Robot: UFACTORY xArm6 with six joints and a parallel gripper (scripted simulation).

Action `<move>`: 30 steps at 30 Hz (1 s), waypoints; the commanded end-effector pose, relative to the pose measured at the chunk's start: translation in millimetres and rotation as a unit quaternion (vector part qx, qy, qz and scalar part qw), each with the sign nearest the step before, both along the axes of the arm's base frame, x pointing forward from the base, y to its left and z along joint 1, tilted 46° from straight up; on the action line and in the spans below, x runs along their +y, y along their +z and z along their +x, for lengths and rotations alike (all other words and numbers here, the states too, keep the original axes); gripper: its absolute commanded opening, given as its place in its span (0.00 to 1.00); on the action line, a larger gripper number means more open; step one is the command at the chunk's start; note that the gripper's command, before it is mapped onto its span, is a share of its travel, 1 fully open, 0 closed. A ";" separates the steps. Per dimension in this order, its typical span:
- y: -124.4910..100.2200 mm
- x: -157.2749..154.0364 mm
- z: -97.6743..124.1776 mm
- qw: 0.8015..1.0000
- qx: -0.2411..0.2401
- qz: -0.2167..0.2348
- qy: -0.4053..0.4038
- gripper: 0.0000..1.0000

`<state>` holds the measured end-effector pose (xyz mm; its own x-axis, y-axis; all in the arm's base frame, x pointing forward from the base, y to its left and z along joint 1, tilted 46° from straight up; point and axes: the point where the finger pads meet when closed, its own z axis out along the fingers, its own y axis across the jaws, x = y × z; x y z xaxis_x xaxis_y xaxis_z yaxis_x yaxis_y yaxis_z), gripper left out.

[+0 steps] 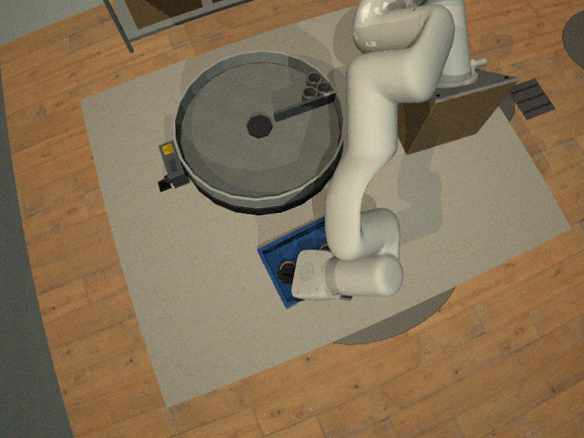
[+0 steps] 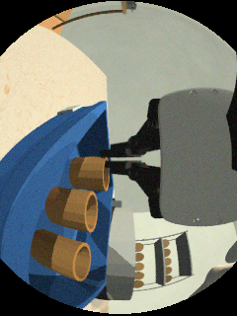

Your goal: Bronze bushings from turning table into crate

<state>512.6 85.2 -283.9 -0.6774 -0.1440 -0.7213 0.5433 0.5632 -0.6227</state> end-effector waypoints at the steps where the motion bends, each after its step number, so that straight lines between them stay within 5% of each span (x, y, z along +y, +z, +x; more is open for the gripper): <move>1: 1.4 2.0 1.7 1.000 -0.002 0.001 0.001 0.00; 30: -2.5 -2.0 1.6 1.000 -0.002 0.001 0.001 0.00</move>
